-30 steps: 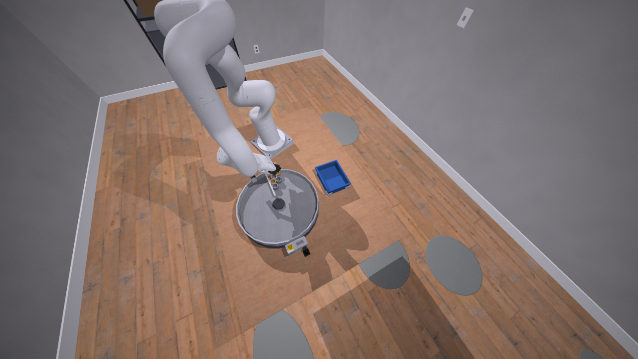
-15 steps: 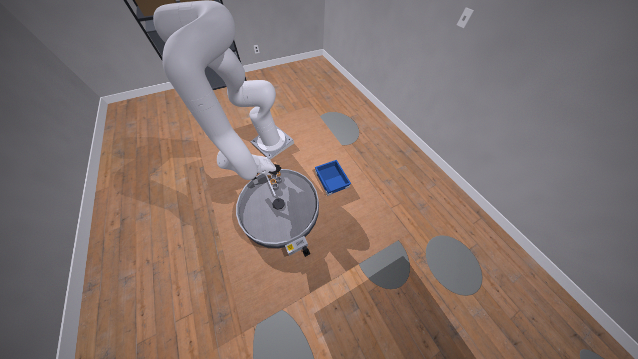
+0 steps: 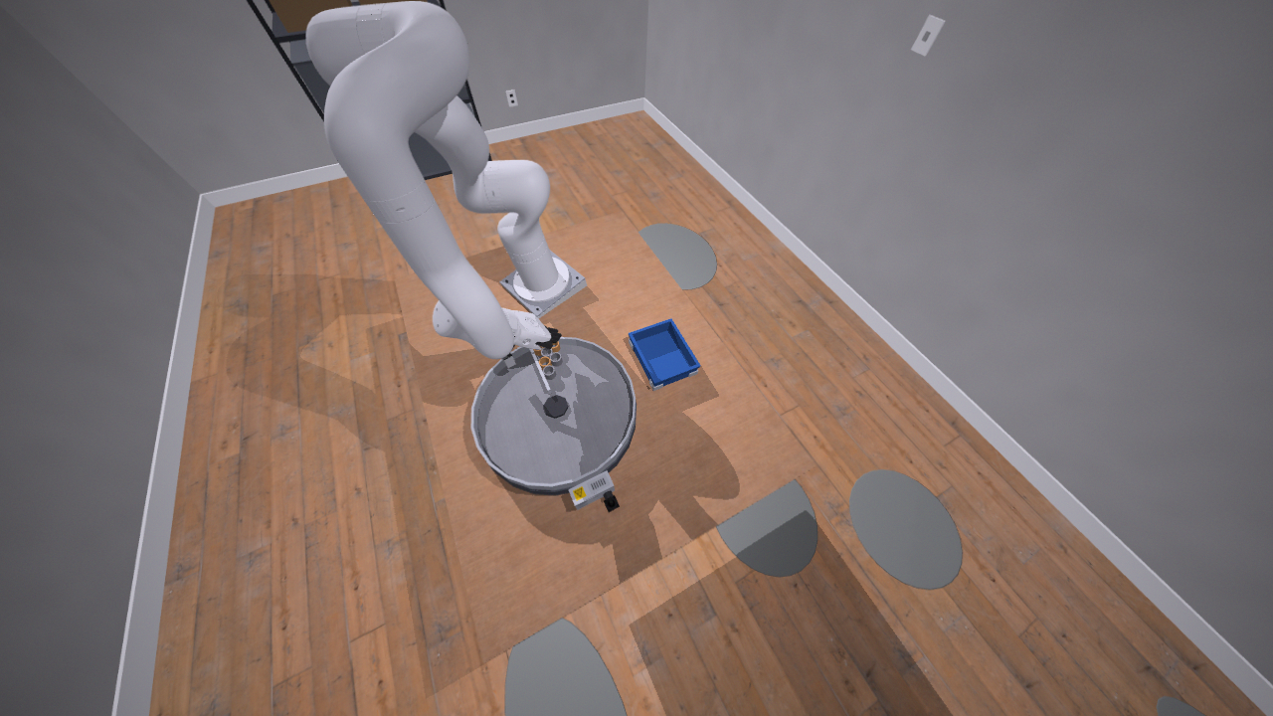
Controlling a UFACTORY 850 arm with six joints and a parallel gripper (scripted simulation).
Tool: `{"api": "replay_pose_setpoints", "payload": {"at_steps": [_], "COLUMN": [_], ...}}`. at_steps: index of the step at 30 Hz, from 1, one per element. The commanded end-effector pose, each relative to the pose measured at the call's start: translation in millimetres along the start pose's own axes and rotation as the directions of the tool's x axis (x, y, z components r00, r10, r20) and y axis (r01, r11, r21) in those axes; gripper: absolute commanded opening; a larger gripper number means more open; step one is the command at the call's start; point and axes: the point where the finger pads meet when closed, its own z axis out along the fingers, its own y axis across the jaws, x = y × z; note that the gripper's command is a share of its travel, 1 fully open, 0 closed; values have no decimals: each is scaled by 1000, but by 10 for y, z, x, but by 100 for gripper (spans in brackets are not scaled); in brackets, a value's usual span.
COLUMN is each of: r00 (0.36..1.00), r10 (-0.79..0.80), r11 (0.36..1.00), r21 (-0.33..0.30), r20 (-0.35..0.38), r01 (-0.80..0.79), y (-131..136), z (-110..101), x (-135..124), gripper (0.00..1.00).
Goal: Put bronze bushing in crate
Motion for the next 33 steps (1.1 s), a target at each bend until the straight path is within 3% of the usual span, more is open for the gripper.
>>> {"api": "replay_pose_setpoints", "payload": {"at_steps": [1,16,25,33], "r00": [1000,1000,1000,1000], "r10": [-1,-1,-1,-1], "r11": [1000,1000,1000,1000], "r21": [-3,-4,-4,-4], "r20": [-3,-3,-3,-3], "r01": [1,1,1,1], "y": [-6,-6,-7,-7], "z": [-8,-8,170,181], "x": [5,8,158,167], "gripper": [10,10,10,10]}}
